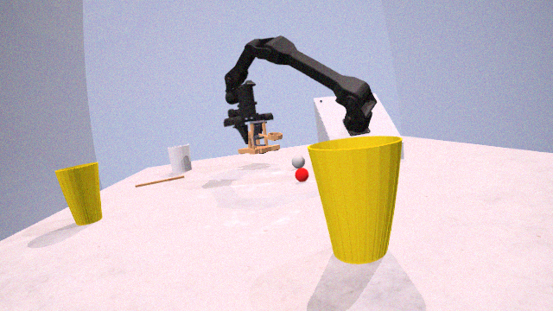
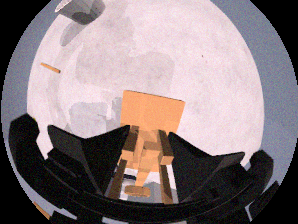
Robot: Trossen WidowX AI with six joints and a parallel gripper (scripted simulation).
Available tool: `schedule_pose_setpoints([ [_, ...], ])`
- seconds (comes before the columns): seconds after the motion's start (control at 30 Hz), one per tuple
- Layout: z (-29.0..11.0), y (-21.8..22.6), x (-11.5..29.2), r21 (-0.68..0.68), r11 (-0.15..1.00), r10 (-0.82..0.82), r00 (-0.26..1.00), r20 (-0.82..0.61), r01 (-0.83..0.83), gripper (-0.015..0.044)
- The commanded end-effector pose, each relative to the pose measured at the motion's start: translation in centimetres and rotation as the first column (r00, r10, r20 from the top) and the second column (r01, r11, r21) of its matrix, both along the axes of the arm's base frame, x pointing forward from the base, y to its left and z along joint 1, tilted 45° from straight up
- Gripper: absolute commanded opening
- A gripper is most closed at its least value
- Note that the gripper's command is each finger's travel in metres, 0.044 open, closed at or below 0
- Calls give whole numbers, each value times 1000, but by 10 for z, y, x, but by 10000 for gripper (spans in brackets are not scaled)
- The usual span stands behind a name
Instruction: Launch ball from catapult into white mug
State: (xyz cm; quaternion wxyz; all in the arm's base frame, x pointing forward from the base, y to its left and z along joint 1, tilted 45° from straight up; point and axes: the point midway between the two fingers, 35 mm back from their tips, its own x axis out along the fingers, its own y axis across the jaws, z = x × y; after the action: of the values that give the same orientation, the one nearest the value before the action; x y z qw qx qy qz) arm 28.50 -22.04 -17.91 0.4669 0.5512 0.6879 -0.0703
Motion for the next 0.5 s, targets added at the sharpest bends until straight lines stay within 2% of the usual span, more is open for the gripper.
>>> schedule_pose_setpoints([
  [0.0,3,-5,2,-24,994,104,989,107,-102,0],
  [0.47,10,4,17,-126,907,417,819,395,-402,0],
])
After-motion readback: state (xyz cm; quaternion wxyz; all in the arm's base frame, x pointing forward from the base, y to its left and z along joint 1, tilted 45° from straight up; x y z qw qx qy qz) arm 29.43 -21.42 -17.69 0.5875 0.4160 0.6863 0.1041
